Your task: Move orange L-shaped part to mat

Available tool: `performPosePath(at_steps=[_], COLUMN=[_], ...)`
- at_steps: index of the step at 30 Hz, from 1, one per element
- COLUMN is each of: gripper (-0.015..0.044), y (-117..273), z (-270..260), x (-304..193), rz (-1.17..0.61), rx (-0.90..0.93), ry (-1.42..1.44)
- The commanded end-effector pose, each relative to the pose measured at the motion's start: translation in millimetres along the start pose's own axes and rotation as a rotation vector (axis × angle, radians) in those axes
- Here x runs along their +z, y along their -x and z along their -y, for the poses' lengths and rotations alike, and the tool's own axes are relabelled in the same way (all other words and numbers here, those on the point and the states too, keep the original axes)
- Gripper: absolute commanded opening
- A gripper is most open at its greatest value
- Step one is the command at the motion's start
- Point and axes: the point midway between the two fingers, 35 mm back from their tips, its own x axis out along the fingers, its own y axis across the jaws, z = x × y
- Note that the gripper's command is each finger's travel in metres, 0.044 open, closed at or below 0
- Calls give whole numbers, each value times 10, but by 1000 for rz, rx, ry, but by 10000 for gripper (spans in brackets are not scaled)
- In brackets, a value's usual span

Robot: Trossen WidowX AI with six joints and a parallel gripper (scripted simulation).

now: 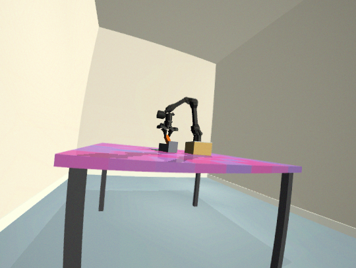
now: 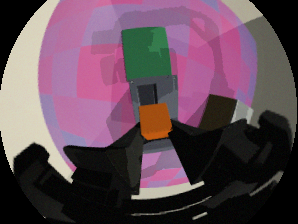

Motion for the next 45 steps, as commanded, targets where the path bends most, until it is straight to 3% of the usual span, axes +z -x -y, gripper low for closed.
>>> performPosePath(at_steps=[1, 33, 45], gripper=[0, 0, 0], y=[103, 489, 451], z=[-17, -12, 39], x=[-3, 6, 462], rz=[-1, -2, 4], rx=[13, 13, 12], ry=[-3, -3, -3])
